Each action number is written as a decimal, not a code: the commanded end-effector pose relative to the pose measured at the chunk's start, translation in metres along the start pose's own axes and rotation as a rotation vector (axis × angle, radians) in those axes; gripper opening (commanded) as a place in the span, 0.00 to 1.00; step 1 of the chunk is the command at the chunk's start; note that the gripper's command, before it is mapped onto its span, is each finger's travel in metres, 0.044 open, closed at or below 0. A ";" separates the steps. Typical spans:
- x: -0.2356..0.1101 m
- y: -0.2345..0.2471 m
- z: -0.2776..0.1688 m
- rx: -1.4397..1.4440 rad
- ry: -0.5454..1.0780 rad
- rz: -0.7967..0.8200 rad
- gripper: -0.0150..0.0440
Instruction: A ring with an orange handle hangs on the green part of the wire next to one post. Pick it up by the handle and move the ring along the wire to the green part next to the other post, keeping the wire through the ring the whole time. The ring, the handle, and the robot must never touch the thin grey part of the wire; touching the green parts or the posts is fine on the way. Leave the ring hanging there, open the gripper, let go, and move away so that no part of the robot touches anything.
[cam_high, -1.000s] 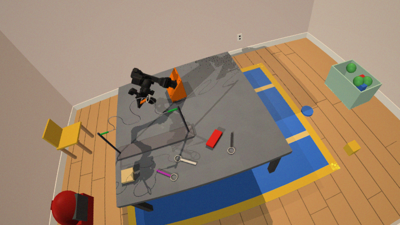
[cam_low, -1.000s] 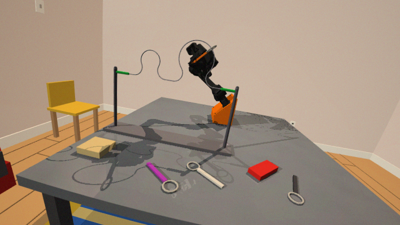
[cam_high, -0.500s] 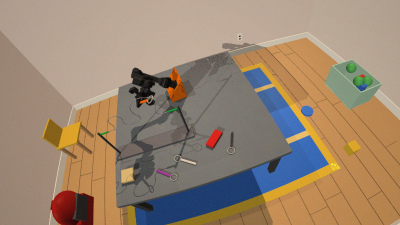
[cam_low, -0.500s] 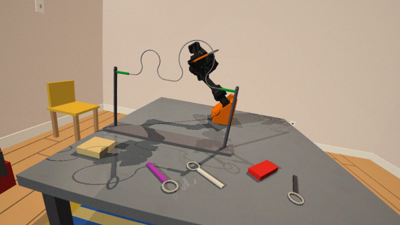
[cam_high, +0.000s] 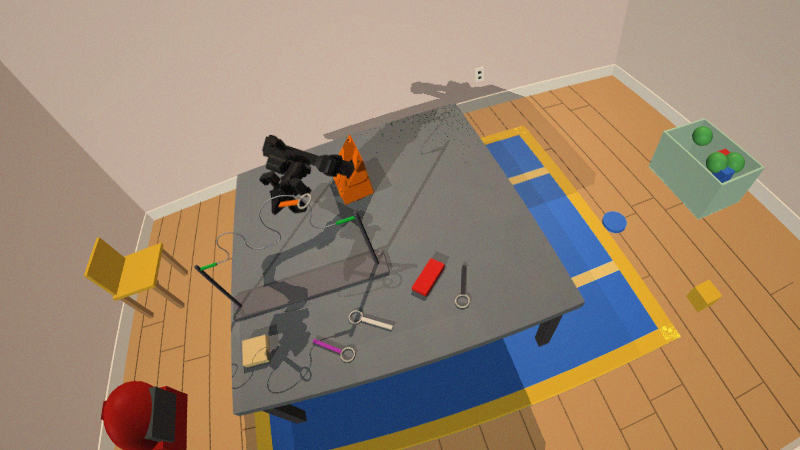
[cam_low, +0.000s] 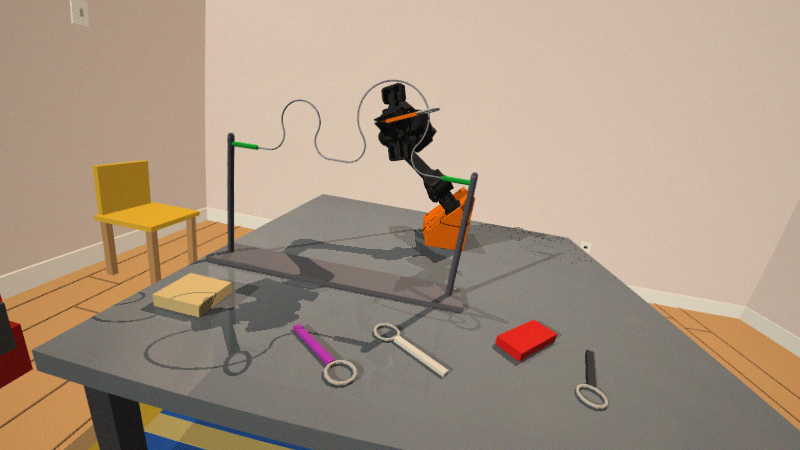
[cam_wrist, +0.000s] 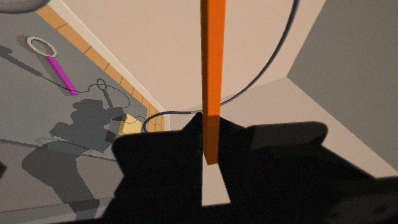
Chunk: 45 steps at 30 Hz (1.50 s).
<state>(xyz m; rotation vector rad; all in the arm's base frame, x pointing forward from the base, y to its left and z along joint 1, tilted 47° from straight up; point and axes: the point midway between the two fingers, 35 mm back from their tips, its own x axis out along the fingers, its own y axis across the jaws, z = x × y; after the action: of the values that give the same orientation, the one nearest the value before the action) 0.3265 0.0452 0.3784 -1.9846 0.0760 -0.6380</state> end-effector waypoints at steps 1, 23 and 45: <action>0.000 -0.001 0.001 -0.050 -0.009 -0.028 0.00; 0.000 -0.009 0.002 -0.298 -0.039 -0.165 0.00; 0.000 -0.016 0.004 -0.536 -0.067 -0.296 0.00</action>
<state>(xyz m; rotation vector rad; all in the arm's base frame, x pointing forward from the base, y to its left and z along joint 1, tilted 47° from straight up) 0.3256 0.0560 0.3890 -2.5251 -0.0845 -0.7826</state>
